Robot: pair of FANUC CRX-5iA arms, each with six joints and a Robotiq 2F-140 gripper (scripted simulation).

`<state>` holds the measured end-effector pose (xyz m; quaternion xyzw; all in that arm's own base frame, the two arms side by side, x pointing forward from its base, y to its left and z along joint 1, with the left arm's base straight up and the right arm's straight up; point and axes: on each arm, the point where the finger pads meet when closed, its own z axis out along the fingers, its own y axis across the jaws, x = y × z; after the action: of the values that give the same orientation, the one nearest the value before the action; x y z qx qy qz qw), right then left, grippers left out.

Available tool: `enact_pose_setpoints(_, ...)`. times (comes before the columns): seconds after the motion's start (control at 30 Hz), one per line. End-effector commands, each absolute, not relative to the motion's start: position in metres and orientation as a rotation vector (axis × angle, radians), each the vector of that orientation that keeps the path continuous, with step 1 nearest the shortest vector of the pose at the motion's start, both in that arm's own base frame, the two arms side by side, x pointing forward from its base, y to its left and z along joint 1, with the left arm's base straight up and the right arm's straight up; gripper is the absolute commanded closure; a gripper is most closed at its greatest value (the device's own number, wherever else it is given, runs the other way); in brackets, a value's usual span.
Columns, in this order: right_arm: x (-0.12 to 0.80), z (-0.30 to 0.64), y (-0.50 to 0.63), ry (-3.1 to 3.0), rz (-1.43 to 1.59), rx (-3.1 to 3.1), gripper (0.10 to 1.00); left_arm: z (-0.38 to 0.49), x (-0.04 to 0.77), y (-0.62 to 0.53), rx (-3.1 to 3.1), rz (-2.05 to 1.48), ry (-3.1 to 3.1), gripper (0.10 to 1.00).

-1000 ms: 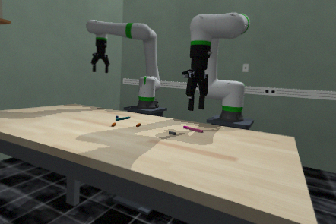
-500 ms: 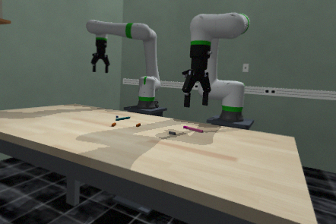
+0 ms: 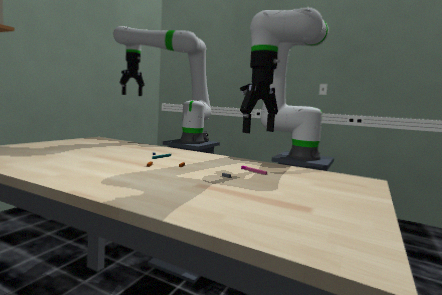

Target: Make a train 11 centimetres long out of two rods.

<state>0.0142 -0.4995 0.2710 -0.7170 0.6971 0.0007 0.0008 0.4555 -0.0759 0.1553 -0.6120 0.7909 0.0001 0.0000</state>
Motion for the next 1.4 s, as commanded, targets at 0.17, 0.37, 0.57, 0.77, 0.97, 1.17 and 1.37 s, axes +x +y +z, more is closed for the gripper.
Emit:
enact_pose_setpoints(0.17, 0.014, 0.272, -0.500, 2.190, 0.000, -2.252, 0.098, 0.186, 0.456, -0.076, -1.922, -0.001, 2.484, 0.098)
enact_pose_setpoints(0.37, 0.014, 0.272, -0.500, 2.190, 0.000, -2.252, 0.098, 0.198, 0.456, -0.076, -1.922, -0.001, 2.484, 0.098)
enact_pose_setpoints(0.57, 0.014, 0.272, -0.500, 2.190, 0.000, -2.252, 0.098, 0.201, 0.456, -0.076, -1.922, -0.001, 2.484, 0.098)
enact_pose_setpoints(0.77, 0.014, 0.272, -0.500, 2.190, 0.000, -2.252, 0.098, 0.201, 0.456, -0.076, -1.922, -0.001, 2.484, 0.098)
enact_pose_setpoints(0.97, 0.014, 0.272, -0.500, 2.190, 0.000, -2.252, 0.098, 0.201, 0.456, -0.076, -1.922, -0.001, 2.484, 0.098)
enact_pose_setpoints(1.17, 0.014, 0.272, -0.500, 2.190, 0.000, -2.252, 0.098, 0.201, 0.456, -0.076, -1.922, -0.001, 2.484, 0.098)
enact_pose_setpoints(1.37, 0.014, 0.272, -0.500, 2.190, 0.000, -2.252, 0.098, 0.201, 0.456, -0.076, -1.922, -0.001, 2.484, 0.098)
